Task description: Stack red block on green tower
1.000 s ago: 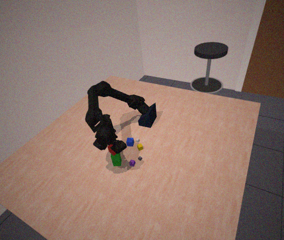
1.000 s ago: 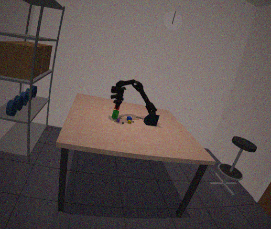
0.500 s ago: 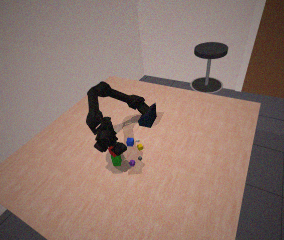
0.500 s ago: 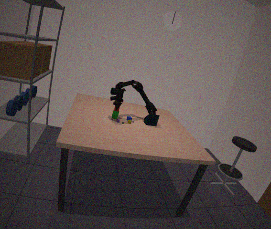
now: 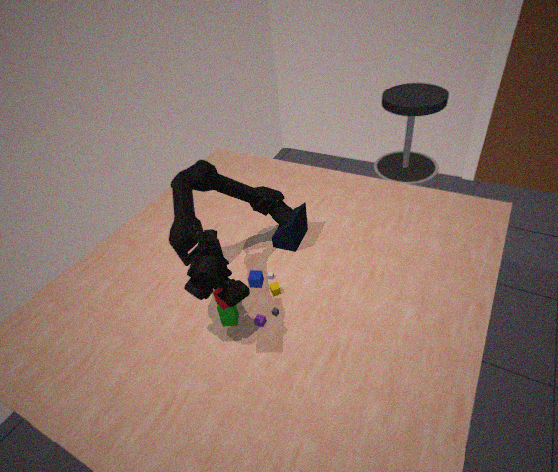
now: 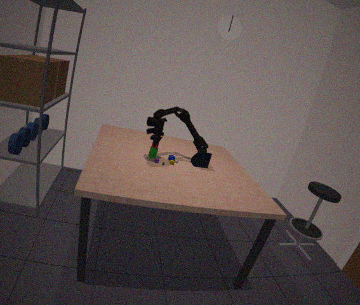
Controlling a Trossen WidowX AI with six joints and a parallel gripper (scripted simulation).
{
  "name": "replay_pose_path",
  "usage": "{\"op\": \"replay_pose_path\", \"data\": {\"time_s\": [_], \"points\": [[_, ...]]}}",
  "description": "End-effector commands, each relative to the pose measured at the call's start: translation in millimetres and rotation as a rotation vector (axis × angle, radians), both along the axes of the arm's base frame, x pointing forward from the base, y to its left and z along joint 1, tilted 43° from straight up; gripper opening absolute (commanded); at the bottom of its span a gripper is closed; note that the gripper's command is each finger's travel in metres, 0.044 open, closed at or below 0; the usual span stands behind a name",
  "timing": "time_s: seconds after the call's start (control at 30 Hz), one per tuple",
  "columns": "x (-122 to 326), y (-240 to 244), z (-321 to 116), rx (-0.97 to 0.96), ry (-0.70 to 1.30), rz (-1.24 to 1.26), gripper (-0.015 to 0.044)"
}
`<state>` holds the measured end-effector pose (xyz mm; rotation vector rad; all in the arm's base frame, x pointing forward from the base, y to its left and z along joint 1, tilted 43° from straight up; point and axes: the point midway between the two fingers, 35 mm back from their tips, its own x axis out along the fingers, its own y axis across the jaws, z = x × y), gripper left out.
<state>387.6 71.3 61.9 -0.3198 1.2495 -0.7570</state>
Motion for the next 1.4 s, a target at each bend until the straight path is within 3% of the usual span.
{"op": "replay_pose_path", "data": {"time_s": [0.0, 0.1, 0.67, 1.37], "points": [[0.4, -0.5, 0.1, -0.003, 0.000, 0.003, 0.0000], [0.2, 1.9, 2.7, -0.002, 0.000, 0.003, 0.0000], [0.2, 0.2, 0.3, 0.000, 0.000, 0.000, 0.0440], [0.2, 0.2, 0.3, 0.000, 0.000, 0.000, 0.0440]]}}
